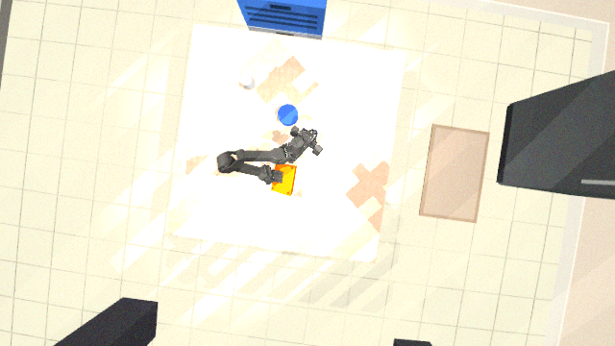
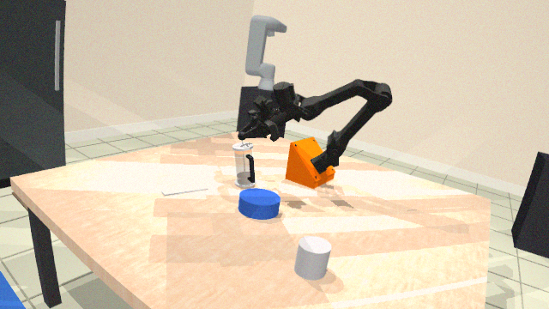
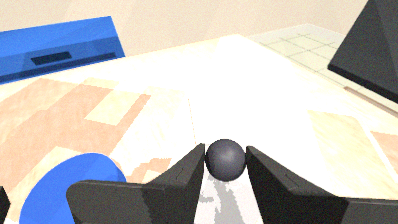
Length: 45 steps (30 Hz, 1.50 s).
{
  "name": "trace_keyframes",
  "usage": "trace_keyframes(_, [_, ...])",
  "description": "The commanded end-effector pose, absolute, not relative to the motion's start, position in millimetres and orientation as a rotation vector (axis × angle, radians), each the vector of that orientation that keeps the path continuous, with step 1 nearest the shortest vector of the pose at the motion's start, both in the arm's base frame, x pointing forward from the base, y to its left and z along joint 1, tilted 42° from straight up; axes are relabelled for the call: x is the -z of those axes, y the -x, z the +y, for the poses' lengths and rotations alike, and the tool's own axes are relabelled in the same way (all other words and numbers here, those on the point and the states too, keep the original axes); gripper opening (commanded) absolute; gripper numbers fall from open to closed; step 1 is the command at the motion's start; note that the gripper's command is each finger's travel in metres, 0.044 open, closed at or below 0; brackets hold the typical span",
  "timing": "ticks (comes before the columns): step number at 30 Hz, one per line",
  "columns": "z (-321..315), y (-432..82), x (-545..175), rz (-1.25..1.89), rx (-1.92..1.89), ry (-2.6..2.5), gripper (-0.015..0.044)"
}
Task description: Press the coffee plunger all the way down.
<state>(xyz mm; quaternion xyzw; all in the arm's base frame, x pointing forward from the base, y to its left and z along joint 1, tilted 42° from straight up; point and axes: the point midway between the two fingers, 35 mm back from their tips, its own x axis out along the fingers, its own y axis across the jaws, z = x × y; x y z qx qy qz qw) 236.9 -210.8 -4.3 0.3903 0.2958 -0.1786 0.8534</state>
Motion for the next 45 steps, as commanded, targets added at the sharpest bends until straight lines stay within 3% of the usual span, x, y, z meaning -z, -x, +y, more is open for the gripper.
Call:
trace_keyframes(1, [-205.7, -237.0, 10.2, 0.641, 0.364, -0.848, 0.0117])
trace_keyframes(35, [-211.4, -238.0, 7.3, 0.63, 0.371, -0.832, 0.0117])
trace_keyframes(45, [-211.4, -238.0, 7.3, 0.63, 0.371, -0.832, 0.038])
